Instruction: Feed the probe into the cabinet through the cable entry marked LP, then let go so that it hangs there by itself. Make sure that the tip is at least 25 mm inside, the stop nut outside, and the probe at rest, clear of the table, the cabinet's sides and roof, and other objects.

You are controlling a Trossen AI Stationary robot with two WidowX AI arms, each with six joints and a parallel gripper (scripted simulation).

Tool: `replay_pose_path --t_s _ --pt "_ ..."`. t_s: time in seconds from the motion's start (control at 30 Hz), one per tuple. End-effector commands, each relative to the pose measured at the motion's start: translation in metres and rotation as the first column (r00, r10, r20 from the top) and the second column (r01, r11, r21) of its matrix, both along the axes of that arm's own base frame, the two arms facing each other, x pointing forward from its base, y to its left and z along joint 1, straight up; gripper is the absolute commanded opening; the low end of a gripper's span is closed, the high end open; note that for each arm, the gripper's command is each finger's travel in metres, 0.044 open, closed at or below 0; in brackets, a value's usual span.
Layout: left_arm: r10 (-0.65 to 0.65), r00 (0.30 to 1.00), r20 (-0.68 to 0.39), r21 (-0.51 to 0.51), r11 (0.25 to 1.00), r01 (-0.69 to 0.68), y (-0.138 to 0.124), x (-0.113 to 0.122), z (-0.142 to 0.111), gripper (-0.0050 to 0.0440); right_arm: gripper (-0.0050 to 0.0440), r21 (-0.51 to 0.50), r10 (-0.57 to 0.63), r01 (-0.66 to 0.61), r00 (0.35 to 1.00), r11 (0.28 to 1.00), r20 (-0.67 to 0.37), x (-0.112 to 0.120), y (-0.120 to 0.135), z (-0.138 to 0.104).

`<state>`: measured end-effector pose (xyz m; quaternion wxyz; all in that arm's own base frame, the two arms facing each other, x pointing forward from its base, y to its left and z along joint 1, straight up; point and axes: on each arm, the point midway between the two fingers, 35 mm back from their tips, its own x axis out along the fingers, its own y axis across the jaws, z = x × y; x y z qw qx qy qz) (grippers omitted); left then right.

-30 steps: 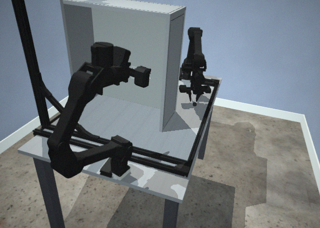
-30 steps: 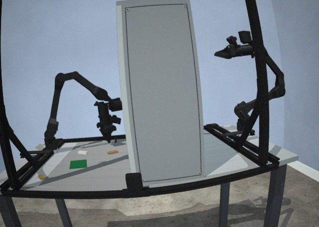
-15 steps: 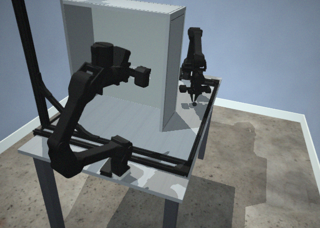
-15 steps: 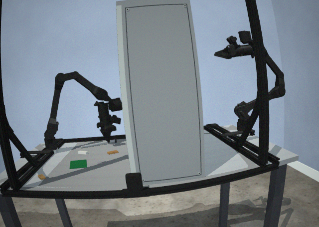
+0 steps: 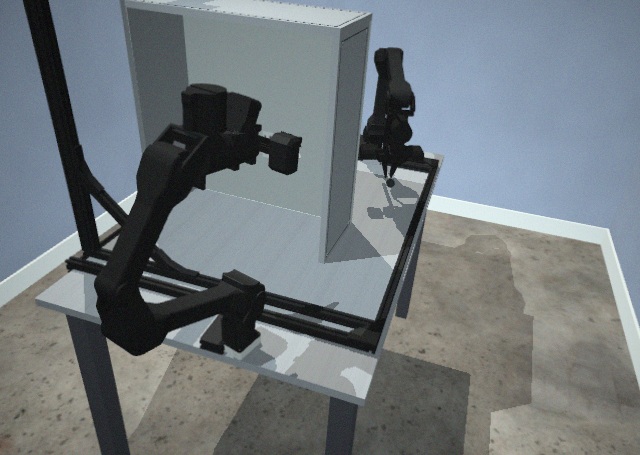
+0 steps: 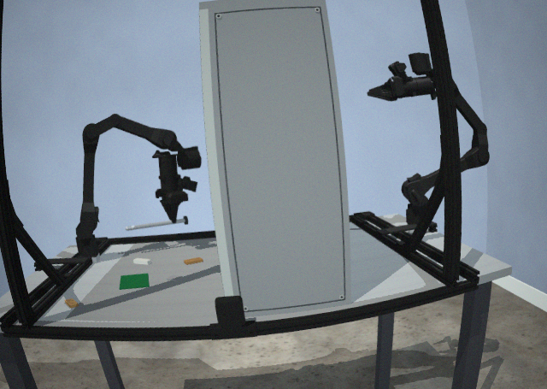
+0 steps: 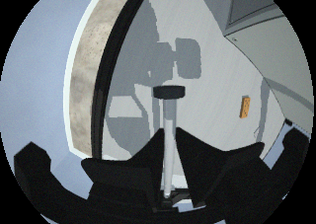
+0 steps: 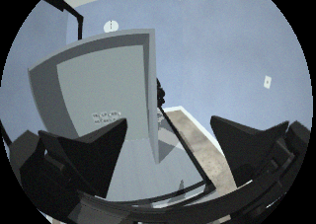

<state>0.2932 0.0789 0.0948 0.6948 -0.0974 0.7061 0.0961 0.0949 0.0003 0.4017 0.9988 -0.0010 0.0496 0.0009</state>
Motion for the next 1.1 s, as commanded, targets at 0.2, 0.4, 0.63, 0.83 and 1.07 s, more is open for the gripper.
replay_pose_path --t_s 0.2,0.4,0.63,0.83,1.07 --pt "0.018 1.000 0.026 0.019 1.000 -0.018 -0.001 -0.008 0.033 0.0000 0.0440 0.002 -0.002 0.002 1.000 1.000 -0.001 0.000 0.000 0.000" --pt "0.105 0.982 0.156 0.162 0.978 -0.130 0.018 0.022 0.026 0.0000 0.0440 0.002 -0.002 0.002 1.000 1.000 -0.001 0.000 0.000 0.000" --pt "0.205 0.910 0.359 0.279 0.907 -0.315 0.038 0.058 0.026 0.0000 0.0440 0.002 -0.002 0.002 1.000 1.000 -0.001 0.000 0.000 0.000" --pt "0.253 0.838 0.483 0.303 0.850 -0.431 0.047 0.076 0.029 0.0000 0.0440 0.002 -0.002 0.002 1.000 1.000 -0.001 0.000 0.000 0.000" --pt "0.313 0.650 0.692 0.263 0.729 -0.632 0.060 0.103 0.042 0.0000 0.0440 0.002 -0.002 0.002 1.000 1.000 -0.001 0.000 0.000 0.000"
